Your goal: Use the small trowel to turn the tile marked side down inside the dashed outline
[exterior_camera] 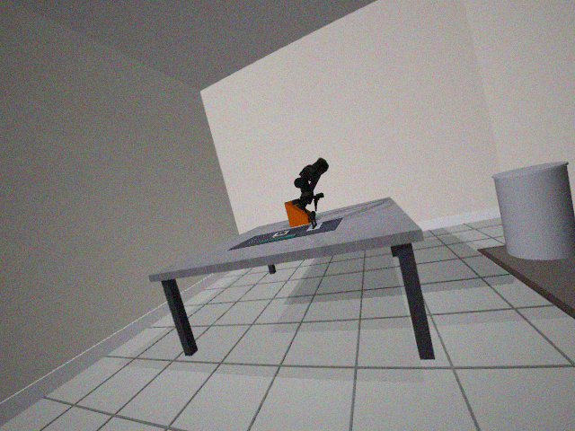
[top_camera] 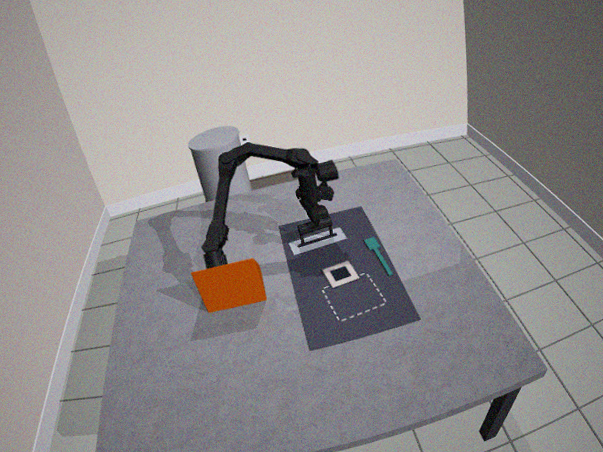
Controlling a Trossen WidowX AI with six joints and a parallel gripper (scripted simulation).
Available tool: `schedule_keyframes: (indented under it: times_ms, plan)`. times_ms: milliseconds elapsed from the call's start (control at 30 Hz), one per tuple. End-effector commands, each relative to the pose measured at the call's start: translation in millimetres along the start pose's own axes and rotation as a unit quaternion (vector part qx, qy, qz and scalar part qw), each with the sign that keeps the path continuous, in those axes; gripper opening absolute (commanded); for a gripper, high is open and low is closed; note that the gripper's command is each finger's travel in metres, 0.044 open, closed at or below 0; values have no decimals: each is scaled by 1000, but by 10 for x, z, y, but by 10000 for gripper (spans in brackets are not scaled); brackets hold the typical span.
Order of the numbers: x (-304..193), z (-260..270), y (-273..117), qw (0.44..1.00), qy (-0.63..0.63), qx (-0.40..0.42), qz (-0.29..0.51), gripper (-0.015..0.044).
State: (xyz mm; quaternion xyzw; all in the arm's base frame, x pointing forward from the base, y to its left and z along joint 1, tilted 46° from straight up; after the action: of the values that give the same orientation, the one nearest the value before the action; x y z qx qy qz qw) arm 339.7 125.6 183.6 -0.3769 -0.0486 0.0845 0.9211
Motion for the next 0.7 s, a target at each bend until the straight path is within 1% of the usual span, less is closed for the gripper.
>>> schedule_keyframes:
  times_ms: [0, 367, 533, 667]
  plan:
    - [1, -5, 62, 1000, 3, 1, -1, 270]
    - [-6, 0, 212, 1000, 3, 3, -1, 270]
    - [-6, 0, 212, 1000, 3, 3, -1, 139]
    - [-6, 0, 212, 1000, 3, 3, -1, 130]
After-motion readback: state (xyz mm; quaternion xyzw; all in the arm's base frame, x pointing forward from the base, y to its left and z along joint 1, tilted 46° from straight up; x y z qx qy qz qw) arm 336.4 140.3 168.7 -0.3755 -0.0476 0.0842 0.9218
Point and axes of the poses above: the point midway between the two fingers, 35 mm back from their tips, its own y axis out along the fingers, its own z axis across the jaws, x = y × z, the point moved 7 cm from there along -y, back along the fingers, and after that the axes turned 6 degrees about y, right-handed, at the moved point
